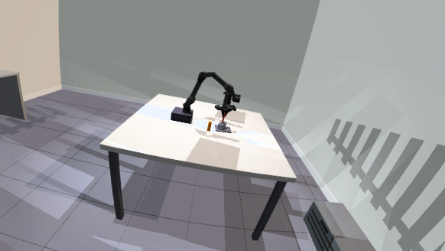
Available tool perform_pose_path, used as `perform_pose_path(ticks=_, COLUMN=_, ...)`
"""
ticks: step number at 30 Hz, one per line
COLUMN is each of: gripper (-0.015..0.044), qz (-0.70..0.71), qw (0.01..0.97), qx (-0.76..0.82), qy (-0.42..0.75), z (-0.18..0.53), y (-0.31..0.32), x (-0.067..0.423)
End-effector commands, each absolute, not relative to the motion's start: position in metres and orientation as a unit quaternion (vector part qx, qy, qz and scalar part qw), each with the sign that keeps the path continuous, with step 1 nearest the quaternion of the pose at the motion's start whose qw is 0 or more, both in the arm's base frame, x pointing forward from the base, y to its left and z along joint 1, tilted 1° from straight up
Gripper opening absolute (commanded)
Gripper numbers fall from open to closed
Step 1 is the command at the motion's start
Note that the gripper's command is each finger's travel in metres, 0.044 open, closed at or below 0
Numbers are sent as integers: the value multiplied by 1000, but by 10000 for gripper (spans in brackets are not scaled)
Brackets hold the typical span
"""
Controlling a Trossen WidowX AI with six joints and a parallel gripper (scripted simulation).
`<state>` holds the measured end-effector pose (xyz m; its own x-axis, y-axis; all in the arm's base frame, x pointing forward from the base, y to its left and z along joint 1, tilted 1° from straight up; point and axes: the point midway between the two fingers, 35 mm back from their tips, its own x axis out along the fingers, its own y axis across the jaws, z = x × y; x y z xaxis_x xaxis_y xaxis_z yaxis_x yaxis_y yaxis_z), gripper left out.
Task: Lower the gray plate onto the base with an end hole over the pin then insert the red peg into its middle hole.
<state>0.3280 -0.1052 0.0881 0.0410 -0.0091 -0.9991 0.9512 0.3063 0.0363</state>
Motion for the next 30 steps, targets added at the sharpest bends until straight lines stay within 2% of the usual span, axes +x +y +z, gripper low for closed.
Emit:
perform_pose_path(ticks=1, gripper=0, qz=-410, qw=585, qx=422, qy=558, z=88, y=-105, x=328)
perform_pose_path(ticks=30, gripper=0, qz=-410, qw=585, qx=421, qy=559, z=73, y=-104, x=329)
